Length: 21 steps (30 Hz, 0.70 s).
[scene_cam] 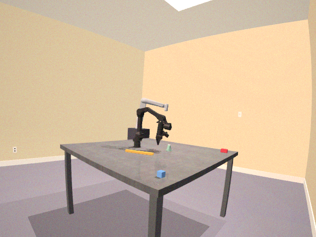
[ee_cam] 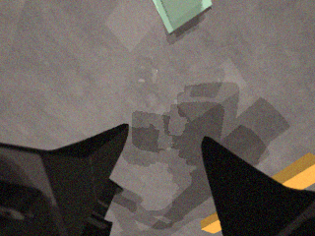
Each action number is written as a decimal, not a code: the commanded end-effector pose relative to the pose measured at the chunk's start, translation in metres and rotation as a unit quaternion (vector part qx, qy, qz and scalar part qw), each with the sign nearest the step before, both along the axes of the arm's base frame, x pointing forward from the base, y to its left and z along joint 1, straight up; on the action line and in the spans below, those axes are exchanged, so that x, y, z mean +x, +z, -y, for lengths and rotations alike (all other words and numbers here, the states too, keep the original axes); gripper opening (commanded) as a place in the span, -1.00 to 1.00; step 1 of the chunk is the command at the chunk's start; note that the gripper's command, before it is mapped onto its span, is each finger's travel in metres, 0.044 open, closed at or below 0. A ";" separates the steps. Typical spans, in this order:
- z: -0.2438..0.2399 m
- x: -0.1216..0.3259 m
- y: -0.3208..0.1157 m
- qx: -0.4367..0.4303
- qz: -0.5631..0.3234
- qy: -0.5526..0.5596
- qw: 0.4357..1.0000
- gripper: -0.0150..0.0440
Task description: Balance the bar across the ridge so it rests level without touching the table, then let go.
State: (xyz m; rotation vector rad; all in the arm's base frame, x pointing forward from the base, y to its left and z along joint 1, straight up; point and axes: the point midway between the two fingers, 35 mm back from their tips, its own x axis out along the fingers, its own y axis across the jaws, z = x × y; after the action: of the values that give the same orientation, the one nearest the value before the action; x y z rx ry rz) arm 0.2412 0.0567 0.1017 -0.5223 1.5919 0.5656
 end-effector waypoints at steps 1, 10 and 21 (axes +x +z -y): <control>0.014 0.009 0.002 0.002 0.008 -0.009 1.000 0.58; 0.049 0.022 0.005 0.005 0.018 -0.033 0.999 0.58; 0.094 0.031 0.008 0.005 0.030 -0.063 0.998 0.58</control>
State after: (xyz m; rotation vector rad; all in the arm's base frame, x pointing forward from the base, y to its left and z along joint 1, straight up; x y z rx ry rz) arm 0.2687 -0.0230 0.1083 -0.4294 1.5612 0.4758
